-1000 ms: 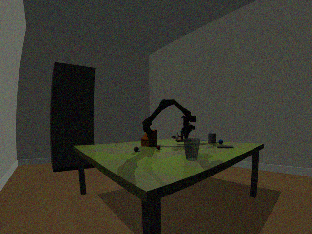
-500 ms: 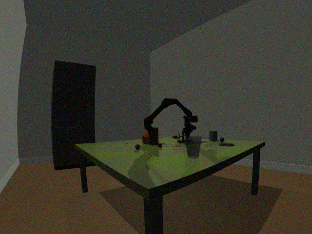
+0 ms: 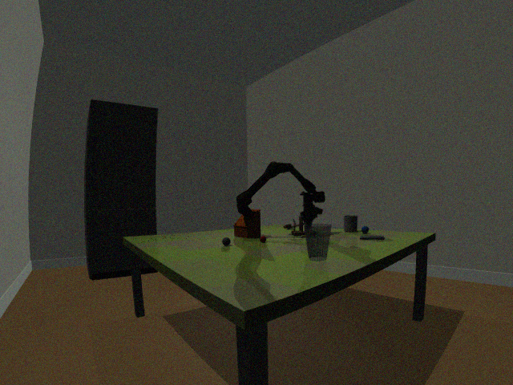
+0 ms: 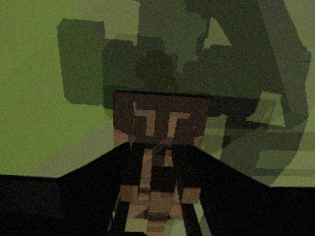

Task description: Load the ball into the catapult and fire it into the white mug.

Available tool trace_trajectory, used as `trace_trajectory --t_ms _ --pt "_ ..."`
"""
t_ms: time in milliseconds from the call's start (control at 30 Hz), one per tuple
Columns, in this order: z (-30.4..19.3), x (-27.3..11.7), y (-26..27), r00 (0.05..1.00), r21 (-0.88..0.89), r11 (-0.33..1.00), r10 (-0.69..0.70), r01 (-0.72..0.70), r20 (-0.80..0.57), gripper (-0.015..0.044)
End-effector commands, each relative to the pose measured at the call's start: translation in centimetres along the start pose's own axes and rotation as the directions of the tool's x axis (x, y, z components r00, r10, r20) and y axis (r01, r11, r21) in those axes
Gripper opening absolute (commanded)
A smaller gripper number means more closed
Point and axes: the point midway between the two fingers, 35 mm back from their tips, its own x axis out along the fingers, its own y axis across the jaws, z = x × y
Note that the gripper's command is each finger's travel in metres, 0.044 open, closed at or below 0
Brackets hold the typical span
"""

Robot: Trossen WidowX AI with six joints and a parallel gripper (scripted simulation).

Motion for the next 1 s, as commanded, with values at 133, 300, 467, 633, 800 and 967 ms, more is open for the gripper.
trace_trajectory --t_ms 133,300,467,633,800,967 --pt "0.0 -0.1 0.0 1.0 0.001 1.0 0.0 0.0 0.001 0.0289" --pt "0.2 -2.5 0.0 1.0 0.0 1.0 0.001 -0.001 0.002 0.042" --pt "-0.2 -9.9 0.2 1.0 -0.002 1.0 0.002 -0.002 0.001 0.044" --pt "-0.1 -9.0 0.3 1.0 -0.012 1.0 -0.006 0.006 0.007 0.044" --pt "-0.3 -9.7 0.2 1.0 -0.01 1.0 -0.004 0.004 0.005 0.044" --pt "-0.2 -5.2 0.1 1.0 -0.009 1.0 -0.005 0.005 0.005 0.044"
